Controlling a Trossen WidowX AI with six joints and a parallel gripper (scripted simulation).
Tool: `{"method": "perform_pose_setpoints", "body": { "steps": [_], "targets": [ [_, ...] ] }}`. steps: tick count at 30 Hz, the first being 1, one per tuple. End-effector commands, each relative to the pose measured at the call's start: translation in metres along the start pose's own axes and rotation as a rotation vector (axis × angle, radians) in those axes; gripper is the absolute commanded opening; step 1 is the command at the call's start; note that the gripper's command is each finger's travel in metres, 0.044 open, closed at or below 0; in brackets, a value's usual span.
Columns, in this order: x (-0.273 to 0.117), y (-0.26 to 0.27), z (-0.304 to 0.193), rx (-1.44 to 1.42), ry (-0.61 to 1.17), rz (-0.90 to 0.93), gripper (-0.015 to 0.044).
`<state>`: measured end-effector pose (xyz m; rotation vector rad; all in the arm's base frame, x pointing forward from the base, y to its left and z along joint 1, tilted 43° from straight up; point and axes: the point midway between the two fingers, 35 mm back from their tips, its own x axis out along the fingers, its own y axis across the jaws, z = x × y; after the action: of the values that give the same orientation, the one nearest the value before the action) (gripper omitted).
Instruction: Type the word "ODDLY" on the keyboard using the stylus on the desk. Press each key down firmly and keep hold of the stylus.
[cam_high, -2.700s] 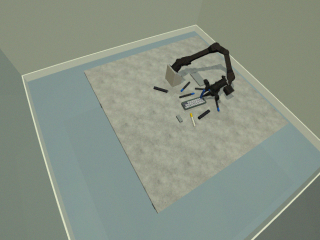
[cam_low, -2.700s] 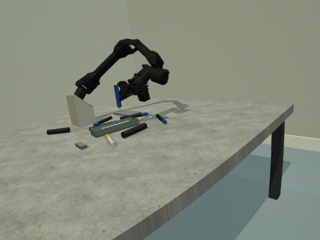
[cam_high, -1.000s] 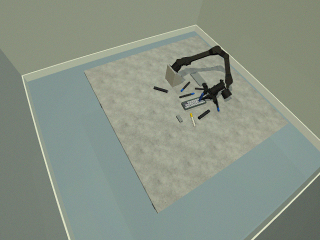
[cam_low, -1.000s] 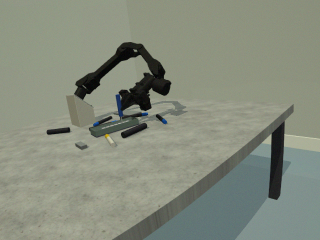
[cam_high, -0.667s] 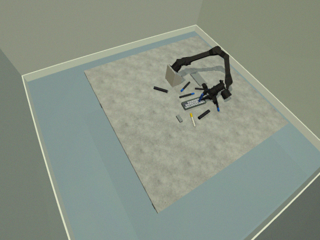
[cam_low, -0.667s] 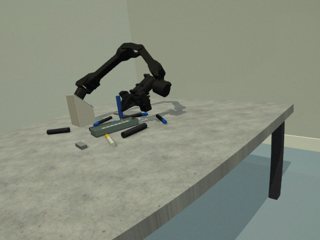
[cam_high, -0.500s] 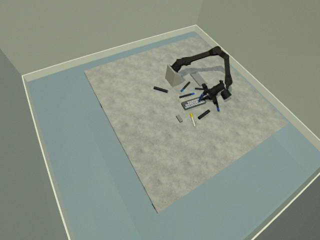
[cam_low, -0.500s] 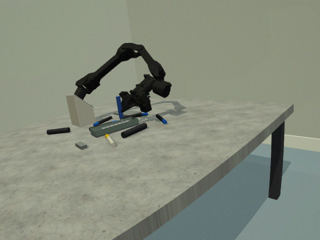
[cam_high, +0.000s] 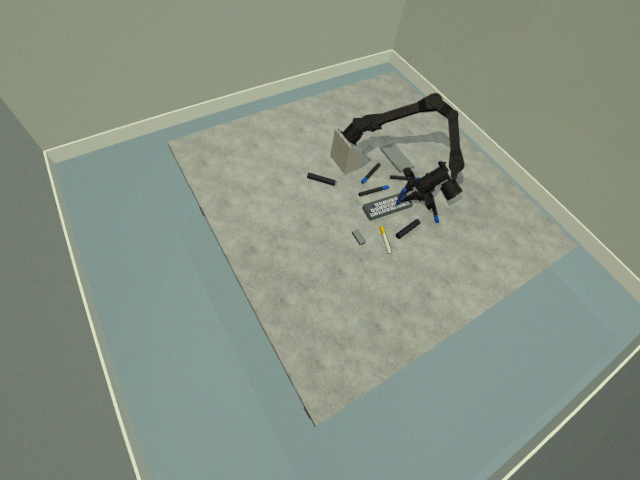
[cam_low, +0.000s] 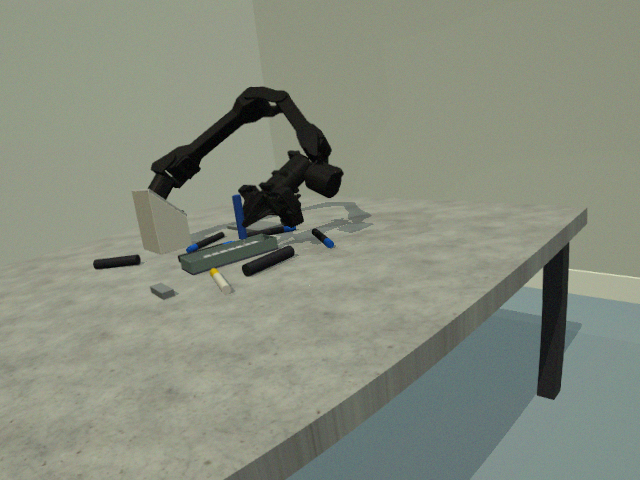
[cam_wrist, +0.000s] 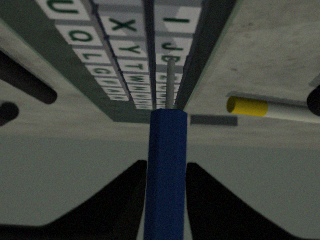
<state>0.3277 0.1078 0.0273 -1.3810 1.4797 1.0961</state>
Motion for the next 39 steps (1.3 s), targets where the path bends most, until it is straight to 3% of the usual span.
{"method": "perform_pose_setpoints", "body": {
  "steps": [1, 19, 26, 28, 37, 39],
  "targets": [
    [0.0, 0.0, 0.0, 0.006, -0.004, 0.0, 0.0081],
    [-0.016, 0.0, -0.03, 0.012, -0.007, 0.002, 0.0084],
    [-0.016, 0.0, -0.03, 0.012, -0.007, 0.002, 0.0038],
    [-0.018, 0.0, -0.032, 0.009, -0.005, 0.001, 0.0],
    [-0.01, 0.0, -0.017, 0.006, -0.003, 0.0, 0.0],
    [-0.008, 0.0, -0.016, 0.006, -0.003, 0.0, 0.0053]
  ]
}}
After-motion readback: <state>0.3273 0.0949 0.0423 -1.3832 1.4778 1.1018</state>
